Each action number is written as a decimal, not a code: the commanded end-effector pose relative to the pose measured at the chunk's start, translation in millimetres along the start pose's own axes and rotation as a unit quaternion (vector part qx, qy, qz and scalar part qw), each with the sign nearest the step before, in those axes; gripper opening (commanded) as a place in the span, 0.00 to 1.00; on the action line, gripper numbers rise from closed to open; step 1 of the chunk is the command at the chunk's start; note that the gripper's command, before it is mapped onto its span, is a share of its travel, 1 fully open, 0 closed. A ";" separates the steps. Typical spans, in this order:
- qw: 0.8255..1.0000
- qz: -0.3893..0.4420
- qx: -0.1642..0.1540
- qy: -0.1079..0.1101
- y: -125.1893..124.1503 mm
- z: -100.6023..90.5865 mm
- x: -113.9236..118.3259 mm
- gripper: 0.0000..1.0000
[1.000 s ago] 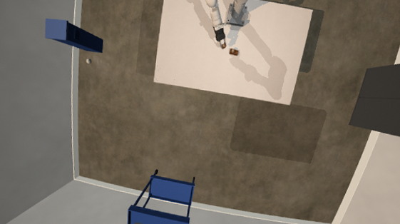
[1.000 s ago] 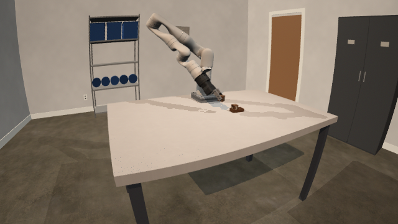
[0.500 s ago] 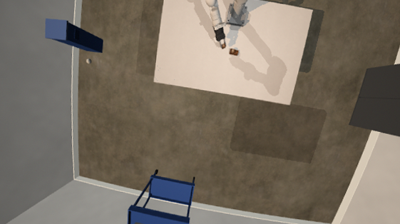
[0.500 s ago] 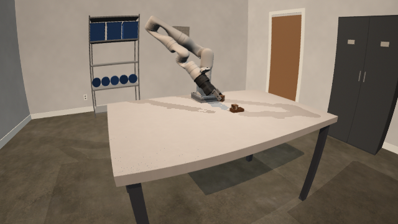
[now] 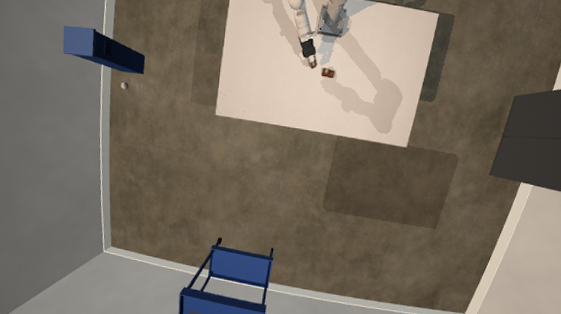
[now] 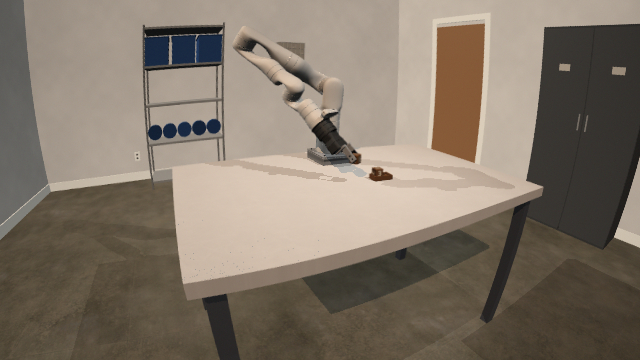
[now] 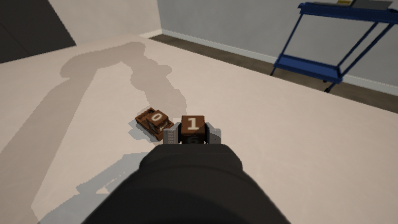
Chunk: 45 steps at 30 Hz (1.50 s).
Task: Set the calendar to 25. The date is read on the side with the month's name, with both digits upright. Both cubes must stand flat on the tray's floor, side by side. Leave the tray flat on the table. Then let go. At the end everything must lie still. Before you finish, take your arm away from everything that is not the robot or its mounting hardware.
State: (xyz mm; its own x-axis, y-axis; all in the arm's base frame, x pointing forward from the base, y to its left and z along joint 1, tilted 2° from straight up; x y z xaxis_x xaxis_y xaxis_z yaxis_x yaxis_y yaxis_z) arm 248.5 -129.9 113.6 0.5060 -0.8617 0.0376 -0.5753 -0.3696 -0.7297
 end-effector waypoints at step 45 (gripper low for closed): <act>1.000 0.000 0.001 -0.001 39.5 40.7 -3.4 0.60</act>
State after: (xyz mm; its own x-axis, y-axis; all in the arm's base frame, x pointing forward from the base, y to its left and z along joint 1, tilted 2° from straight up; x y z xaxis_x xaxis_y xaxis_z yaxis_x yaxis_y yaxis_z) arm 249.6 -128.8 58.3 0.5063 -0.8614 0.0398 -0.5756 -0.3719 -0.7283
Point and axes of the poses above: the point where the finger pads meet when closed, its own z axis out along the fingers, its own x axis across the jaws, y = z × x, the point moved 8 cm from there along -z, back along the fingers, and after that the axes turned 4 degrees about -z, right-handed, at the moved point
